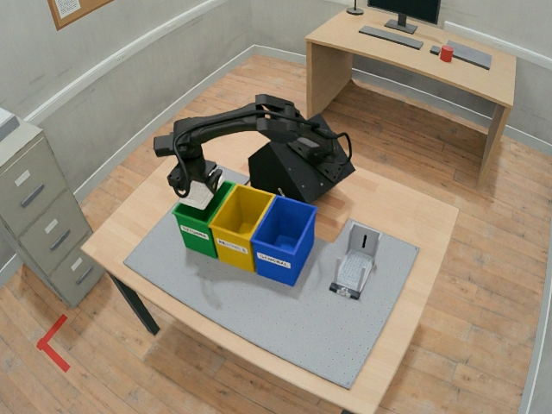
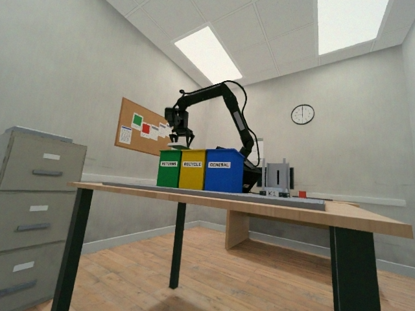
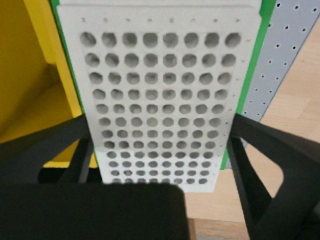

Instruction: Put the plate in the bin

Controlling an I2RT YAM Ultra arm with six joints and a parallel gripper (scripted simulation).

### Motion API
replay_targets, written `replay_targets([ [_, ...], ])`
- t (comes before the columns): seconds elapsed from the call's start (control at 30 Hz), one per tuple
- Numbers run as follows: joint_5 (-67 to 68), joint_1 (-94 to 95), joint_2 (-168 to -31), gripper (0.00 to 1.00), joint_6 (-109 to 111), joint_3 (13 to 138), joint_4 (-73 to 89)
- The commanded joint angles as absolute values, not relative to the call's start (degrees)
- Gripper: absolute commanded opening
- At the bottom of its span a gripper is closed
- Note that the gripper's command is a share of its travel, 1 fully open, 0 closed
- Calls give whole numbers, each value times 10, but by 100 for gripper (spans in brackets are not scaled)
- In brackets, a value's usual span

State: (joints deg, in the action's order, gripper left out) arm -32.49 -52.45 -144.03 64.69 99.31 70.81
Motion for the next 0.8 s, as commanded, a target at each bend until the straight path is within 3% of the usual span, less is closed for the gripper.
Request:
replay_targets([
  [0.0,-323,-549,-1435,0,652,1017,704],
  [0.77,-333,-541,-1428,0,638,975,677],
])
